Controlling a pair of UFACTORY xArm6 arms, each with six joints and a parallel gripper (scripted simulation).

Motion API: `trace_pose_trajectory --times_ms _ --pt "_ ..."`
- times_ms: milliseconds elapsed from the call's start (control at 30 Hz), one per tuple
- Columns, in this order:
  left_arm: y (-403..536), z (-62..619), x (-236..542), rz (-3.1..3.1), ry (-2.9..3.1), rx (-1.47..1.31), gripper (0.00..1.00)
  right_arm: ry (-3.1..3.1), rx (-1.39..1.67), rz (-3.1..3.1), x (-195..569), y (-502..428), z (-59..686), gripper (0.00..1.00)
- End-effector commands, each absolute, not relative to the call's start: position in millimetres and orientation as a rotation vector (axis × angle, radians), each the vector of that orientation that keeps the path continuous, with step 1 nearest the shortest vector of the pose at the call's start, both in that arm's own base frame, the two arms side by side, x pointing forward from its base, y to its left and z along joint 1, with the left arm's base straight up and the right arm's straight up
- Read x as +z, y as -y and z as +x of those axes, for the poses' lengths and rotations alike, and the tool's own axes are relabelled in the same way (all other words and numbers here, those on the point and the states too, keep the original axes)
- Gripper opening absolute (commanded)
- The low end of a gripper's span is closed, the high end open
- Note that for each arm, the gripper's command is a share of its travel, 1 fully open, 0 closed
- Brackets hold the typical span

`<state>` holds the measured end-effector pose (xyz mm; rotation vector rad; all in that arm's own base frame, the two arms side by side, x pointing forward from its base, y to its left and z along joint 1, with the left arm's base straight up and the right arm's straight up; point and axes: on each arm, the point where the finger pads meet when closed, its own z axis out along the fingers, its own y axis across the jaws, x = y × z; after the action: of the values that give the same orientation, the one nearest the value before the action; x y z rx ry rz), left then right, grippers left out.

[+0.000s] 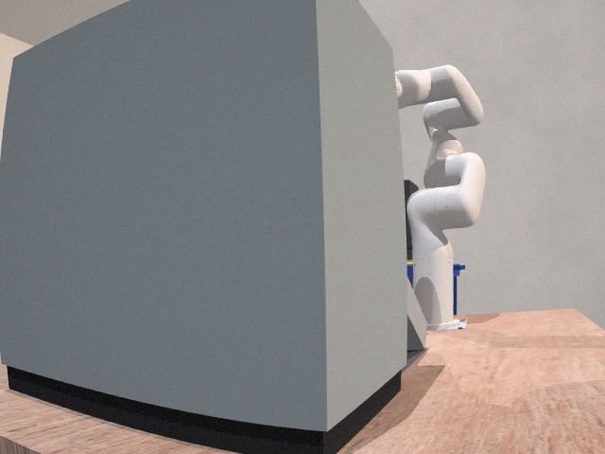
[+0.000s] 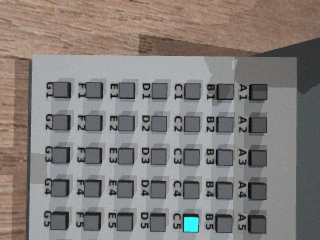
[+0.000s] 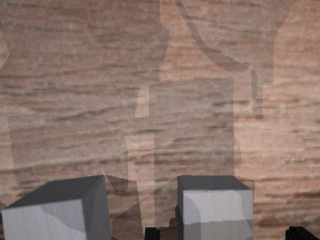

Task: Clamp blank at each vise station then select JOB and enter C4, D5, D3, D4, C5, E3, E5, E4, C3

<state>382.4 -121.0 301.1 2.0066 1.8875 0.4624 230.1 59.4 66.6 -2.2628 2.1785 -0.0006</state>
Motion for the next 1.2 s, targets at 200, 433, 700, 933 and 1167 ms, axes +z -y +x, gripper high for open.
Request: trace_pose_trajectory --times_ms 200,433,700,933,1167 --pt "121.4 383.2 303.3 2.003 -1.884 0.465 1.00 -2.177 -0.003 -2.261 48.7 -59.7 231.3 0.69" --pt "121.4 383.2 303.3 2.003 -1.884 0.465 1.00 -2.177 -0.003 -2.261 45.7 -59.7 231.3 0.69" --pt "121.4 383.2 303.3 2.003 -1.884 0.465 1.00 -2.177 -0.003 -2.261 46.7 -59.7 231.3 0.00" --pt "121.4 383.2 303.3 2.003 -1.884 0.465 1.00 -2.177 -0.003 -2.261 48.7 -59.7 231.3 0.00" --pt "121.4 383.2 303.3 2.003 -1.884 0.465 1.00 -2.177 -0.003 -2.261 48.7 -59.7 231.3 0.00"
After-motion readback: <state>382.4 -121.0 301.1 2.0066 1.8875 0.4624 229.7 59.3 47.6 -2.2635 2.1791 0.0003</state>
